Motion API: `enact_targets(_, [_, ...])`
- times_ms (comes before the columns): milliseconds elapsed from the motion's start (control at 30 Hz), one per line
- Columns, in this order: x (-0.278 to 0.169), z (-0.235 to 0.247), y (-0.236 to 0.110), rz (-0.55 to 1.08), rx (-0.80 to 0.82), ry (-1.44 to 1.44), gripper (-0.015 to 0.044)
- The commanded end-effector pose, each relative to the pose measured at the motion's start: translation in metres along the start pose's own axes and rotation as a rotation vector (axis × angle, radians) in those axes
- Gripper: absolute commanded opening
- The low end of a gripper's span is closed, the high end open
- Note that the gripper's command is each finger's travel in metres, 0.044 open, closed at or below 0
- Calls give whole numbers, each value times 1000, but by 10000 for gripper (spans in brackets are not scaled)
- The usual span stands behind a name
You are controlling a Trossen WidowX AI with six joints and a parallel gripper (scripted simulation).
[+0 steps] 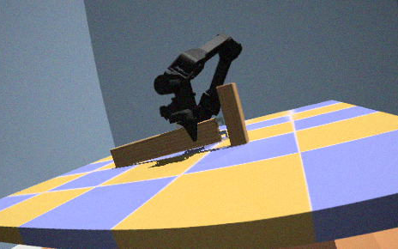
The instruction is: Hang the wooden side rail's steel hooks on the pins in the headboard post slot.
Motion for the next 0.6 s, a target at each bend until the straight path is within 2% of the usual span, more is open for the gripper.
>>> enact_targets(0, [-1, -1, -4, -7, 10, 4, 0])
enact_targets(567, [-2, 1, -5, -7, 10, 4, 0])
Point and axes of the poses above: the point midway between the two fingers, 35 mm back from their tips, its own y axis out along the fingers, its own z axis across the jaws, x = y × z, the point moved 6 cm from there along -y, back along the fingers, and after that the axes turned 4 degrees about -y, right-handed, at the moved point
